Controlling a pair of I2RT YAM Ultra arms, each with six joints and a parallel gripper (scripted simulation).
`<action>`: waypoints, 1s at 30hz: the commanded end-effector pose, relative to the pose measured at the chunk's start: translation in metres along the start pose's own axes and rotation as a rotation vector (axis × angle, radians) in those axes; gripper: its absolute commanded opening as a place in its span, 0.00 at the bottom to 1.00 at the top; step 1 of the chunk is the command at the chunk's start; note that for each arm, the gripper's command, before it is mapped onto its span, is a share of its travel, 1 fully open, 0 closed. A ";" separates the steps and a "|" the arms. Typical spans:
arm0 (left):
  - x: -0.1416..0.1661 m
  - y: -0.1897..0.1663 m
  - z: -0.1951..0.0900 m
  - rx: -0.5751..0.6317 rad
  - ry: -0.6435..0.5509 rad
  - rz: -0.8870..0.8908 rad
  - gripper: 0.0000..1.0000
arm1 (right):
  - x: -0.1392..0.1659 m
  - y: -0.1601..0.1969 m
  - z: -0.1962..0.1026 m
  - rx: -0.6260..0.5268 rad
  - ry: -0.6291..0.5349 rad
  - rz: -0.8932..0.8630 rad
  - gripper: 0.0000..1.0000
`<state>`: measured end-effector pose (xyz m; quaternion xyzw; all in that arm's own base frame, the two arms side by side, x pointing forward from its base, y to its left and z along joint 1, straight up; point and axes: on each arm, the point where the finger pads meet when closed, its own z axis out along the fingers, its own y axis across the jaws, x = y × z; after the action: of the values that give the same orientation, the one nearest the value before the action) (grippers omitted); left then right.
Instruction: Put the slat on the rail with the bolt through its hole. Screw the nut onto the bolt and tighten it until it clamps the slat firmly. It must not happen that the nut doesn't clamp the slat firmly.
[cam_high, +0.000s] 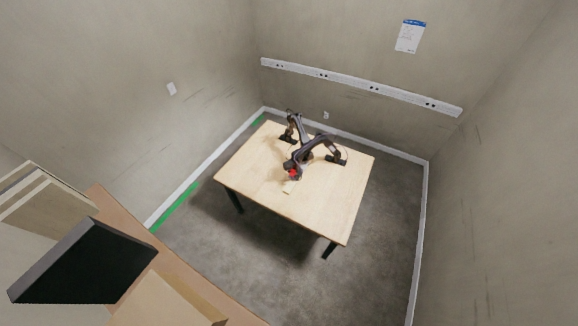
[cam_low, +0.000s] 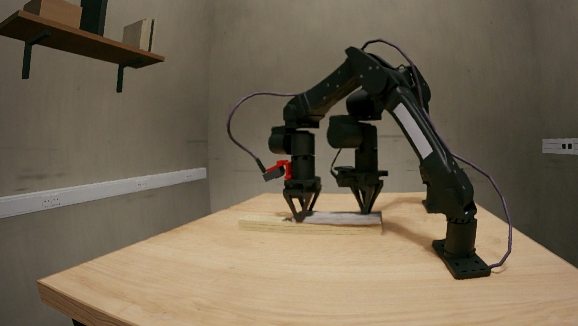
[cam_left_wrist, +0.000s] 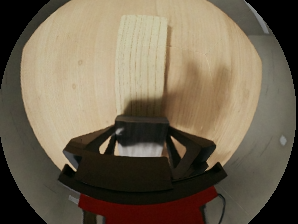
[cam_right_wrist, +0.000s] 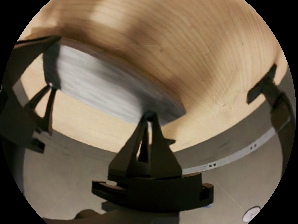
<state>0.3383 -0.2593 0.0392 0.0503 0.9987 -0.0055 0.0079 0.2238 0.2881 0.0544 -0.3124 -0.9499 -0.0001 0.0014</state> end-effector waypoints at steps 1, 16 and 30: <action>-0.002 -0.001 -0.005 0.007 -0.012 0.000 0.72 | -0.002 0.001 -0.005 -0.012 -0.003 0.200 0.11; -0.002 -0.001 -0.005 0.007 -0.012 0.000 0.72 | -0.002 0.001 -0.005 -0.013 -0.001 0.380 0.11; -0.002 -0.001 -0.005 0.007 -0.012 0.000 0.72 | -0.002 0.001 -0.005 -0.013 -0.001 0.380 0.11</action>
<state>0.3383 -0.2593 0.0392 0.0503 0.9987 -0.0055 0.0079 0.2241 0.2884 0.0543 -0.4774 -0.8787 -0.0007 0.0012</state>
